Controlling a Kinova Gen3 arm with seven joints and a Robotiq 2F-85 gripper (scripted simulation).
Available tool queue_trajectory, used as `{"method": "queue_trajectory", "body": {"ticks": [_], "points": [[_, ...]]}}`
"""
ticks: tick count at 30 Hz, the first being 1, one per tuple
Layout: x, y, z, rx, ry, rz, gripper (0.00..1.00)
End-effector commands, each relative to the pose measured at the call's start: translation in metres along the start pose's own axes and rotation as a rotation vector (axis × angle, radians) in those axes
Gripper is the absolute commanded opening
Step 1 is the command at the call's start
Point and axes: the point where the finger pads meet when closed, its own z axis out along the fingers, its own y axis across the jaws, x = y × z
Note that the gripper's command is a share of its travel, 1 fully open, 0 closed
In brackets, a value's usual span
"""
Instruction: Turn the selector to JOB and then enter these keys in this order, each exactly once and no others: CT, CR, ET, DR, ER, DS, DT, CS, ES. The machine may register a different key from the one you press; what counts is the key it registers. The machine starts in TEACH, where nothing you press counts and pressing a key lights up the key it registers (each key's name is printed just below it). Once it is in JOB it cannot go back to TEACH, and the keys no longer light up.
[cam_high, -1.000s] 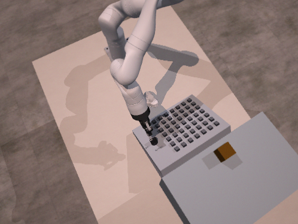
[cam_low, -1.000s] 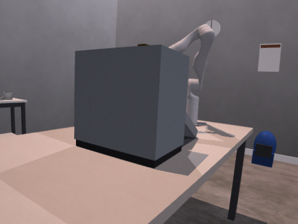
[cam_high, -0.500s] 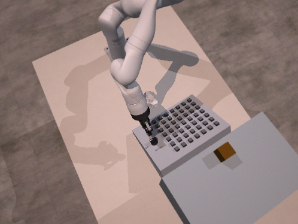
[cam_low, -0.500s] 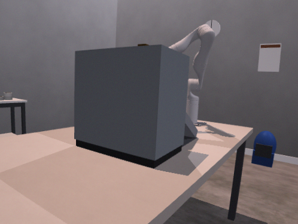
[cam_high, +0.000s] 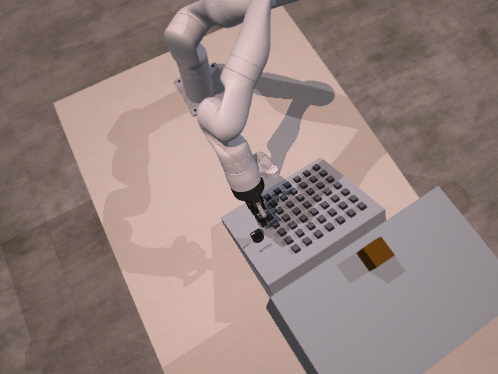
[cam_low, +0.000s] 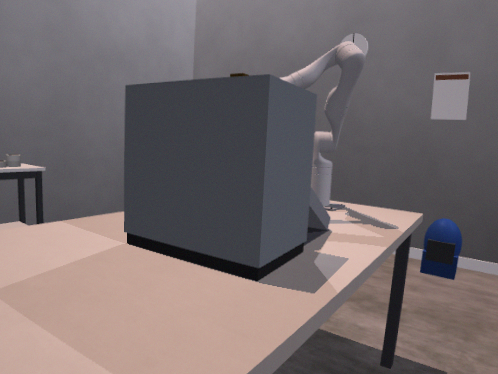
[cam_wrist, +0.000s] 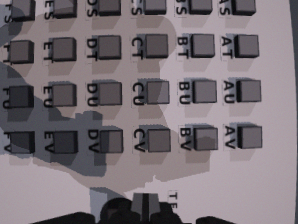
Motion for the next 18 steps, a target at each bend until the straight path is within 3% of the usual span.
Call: {"method": "queue_trajectory", "body": {"ticks": [1, 6, 18], "points": [[0.036, 0.02, 0.008, 0.006, -0.002, -0.04, 0.1], [0.069, 0.039, 0.016, 0.007, -0.003, -0.061, 0.1], [0.07, 0.042, 0.018, 0.004, -0.003, -0.055, 0.1]]}}
